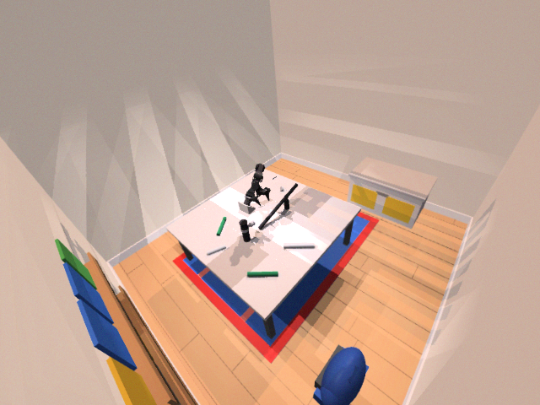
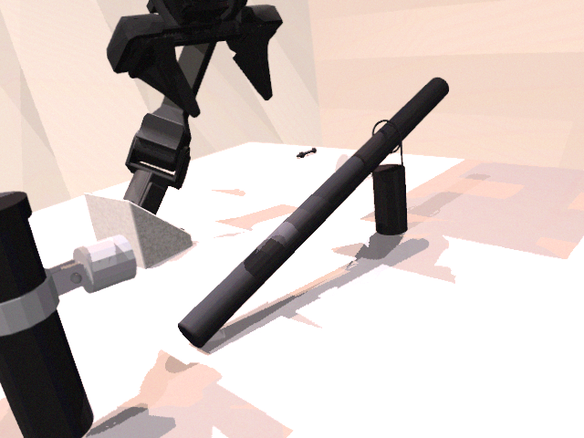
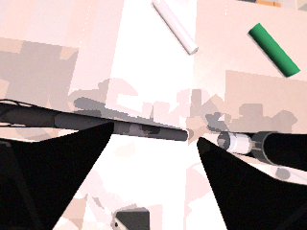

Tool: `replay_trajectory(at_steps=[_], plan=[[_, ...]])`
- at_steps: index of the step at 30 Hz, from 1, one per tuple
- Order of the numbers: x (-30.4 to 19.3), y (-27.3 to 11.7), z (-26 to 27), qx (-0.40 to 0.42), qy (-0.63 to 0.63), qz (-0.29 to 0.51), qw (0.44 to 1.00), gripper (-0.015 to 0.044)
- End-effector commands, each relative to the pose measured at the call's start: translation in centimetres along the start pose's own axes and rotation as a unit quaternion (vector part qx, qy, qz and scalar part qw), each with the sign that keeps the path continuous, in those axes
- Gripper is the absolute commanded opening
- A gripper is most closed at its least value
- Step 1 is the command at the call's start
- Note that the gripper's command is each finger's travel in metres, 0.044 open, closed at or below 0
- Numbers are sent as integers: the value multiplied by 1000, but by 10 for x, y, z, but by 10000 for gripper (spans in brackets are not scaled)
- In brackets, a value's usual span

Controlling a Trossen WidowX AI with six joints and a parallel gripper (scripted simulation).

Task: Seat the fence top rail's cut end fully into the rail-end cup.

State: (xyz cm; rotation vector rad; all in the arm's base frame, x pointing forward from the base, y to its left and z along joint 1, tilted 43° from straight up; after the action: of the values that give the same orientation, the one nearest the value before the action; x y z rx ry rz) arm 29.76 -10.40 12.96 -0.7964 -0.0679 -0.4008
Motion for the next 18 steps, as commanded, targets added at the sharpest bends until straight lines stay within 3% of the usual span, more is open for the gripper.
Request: replay_trajectory(at_steps=[1,7,12,18], plan=[[-1,4,2,-3,45,14,999,440],[-7,33,10,-39,300,92,949,440],[-15,59,18,-112,514,144,838,440],[-24,80,25,-199,666,158,701,440]])
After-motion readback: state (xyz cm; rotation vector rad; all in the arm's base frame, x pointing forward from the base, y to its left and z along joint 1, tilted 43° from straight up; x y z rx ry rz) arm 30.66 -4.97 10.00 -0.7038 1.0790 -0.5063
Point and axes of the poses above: the point midway between the two fingers, 35 mm back from their tips, its own y axis out along the fingers, its own z axis across the jaws, x = y × z, the point moved 1 cm from there along -y, back along the fingers, and after that the axes turned 8 degrees about y, right-handed, at the moved point
